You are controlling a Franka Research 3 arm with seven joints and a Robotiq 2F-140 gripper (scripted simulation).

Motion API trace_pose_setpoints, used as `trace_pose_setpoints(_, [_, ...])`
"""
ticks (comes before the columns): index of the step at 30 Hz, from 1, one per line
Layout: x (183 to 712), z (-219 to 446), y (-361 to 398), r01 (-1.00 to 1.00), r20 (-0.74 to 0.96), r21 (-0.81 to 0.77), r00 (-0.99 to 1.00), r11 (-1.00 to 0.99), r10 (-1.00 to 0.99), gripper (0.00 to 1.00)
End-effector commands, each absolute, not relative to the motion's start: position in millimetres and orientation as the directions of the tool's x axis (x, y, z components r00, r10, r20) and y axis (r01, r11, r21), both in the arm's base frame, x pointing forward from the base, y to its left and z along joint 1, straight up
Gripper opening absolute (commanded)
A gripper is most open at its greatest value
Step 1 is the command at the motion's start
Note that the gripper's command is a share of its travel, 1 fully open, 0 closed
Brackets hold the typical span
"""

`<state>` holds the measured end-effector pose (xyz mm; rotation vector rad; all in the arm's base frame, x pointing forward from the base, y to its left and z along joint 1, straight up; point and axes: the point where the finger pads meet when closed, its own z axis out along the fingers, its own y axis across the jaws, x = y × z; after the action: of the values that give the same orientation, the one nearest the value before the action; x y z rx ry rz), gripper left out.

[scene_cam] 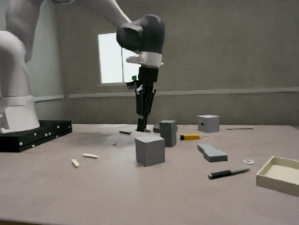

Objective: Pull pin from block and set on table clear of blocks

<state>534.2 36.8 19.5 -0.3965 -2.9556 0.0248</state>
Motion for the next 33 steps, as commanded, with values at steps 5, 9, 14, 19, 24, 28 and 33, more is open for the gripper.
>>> trace_pose_setpoints(5, [536,17,36,0.257,0.151,-0.034,-0.954,0.966,0.259,0.10])
trace_pose_setpoints(9, [536,11,36,0.259,0.151,-0.033,-0.953,0.965,0.261,0.10])
trace_pose_setpoints(14, [536,11,36,0.259,0.151,-0.033,-0.953,0.965,0.261,0.10])
trace_pose_setpoints(19, [536,9,36,0.259,0.151,-0.033,-0.953,0.965,0.261,0.10])
trace_pose_setpoints(24, [536,3,36,0.260,0.150,-0.032,-0.953,0.965,0.261,0.10])
trace_pose_setpoints(28, [536,3,36,0.260,0.150,-0.032,-0.953,0.965,0.261,0.10])
trace_pose_setpoints(33, [536,-2,36,0.259,0.150,-0.032,-0.954,0.965,0.261,0.10])
